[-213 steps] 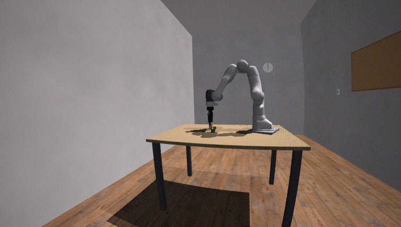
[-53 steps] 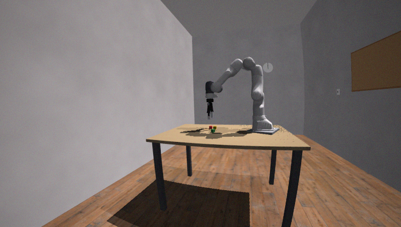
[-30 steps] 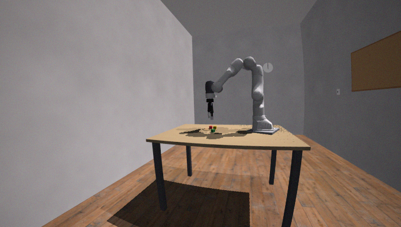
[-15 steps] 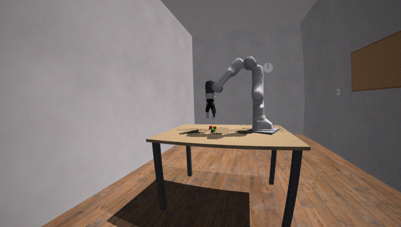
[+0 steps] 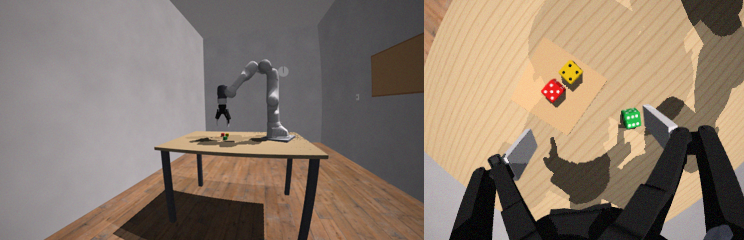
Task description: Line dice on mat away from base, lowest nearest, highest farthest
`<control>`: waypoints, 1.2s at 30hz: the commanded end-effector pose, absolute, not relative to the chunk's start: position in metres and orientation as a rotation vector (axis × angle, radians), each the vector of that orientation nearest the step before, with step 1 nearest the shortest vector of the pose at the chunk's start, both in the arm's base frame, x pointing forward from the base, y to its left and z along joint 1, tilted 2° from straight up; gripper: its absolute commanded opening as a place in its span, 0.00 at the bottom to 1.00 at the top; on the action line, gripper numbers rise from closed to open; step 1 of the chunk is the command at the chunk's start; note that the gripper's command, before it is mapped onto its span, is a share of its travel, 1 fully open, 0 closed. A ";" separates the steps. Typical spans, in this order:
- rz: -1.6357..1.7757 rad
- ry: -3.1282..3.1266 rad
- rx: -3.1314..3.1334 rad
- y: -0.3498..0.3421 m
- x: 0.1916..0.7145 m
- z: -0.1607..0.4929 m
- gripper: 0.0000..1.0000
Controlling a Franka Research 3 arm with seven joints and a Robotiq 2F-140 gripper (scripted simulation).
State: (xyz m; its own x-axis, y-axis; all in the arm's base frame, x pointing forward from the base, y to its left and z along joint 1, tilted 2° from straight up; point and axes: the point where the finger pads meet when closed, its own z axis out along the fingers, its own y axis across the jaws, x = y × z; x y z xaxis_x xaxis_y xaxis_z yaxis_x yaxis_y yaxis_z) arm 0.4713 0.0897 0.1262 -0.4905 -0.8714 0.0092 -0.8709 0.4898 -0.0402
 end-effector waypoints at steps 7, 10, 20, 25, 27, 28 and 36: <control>-0.047 2.457 -1.929 0.098 0.468 0.126 1.00; -0.047 2.403 -1.998 0.101 0.466 0.126 1.00; -0.049 2.253 -2.168 0.109 0.462 0.125 1.00; -0.050 2.120 -2.301 0.115 0.458 0.125 1.00; -0.050 2.078 -2.340 0.117 0.457 0.125 1.00; -0.051 2.057 -2.359 0.118 0.457 0.125 1.00; -0.052 1.906 -2.485 0.124 0.453 0.124 1.00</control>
